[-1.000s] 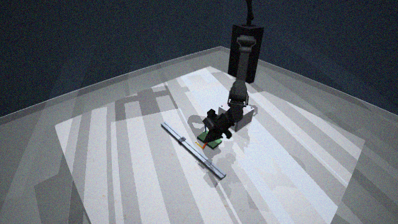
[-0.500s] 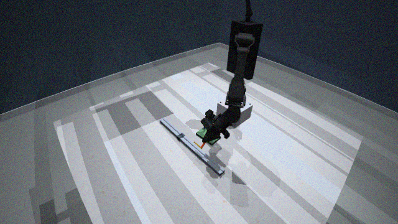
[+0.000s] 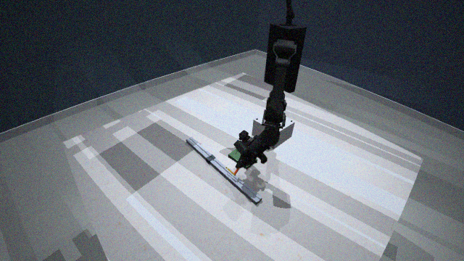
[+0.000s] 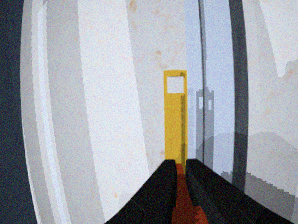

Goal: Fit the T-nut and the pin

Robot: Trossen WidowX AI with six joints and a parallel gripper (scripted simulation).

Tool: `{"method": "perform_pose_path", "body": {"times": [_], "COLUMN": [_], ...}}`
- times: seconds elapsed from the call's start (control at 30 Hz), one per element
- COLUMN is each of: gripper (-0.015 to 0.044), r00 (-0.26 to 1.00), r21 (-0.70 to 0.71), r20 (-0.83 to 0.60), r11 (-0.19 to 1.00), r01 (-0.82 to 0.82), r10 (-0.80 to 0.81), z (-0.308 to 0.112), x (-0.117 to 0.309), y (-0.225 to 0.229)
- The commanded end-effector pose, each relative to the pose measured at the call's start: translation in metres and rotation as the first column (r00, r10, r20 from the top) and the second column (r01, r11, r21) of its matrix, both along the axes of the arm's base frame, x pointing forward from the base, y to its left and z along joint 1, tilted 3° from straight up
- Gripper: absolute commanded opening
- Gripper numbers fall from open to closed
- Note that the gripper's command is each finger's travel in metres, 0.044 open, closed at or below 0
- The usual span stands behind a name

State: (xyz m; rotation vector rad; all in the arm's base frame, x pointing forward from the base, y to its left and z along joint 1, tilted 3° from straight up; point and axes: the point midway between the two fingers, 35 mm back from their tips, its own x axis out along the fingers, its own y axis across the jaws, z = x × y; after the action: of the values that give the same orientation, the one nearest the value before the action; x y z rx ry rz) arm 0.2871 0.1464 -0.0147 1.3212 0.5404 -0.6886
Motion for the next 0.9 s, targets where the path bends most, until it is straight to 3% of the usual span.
{"method": "perform_pose_path", "body": {"times": [0.0,0.87], "gripper": [-0.0150,-0.0150], "r00": [1.000,1.000], "r21": [0.000,0.001], "r20": [-0.004,-0.004], "r11": [1.000,1.000], "r01": [-0.005,-0.006], "r10": [0.005,0.006], "z": [-0.003,-0.017], "x": [0.000,-0.001], "y": [0.000,0.000]}}
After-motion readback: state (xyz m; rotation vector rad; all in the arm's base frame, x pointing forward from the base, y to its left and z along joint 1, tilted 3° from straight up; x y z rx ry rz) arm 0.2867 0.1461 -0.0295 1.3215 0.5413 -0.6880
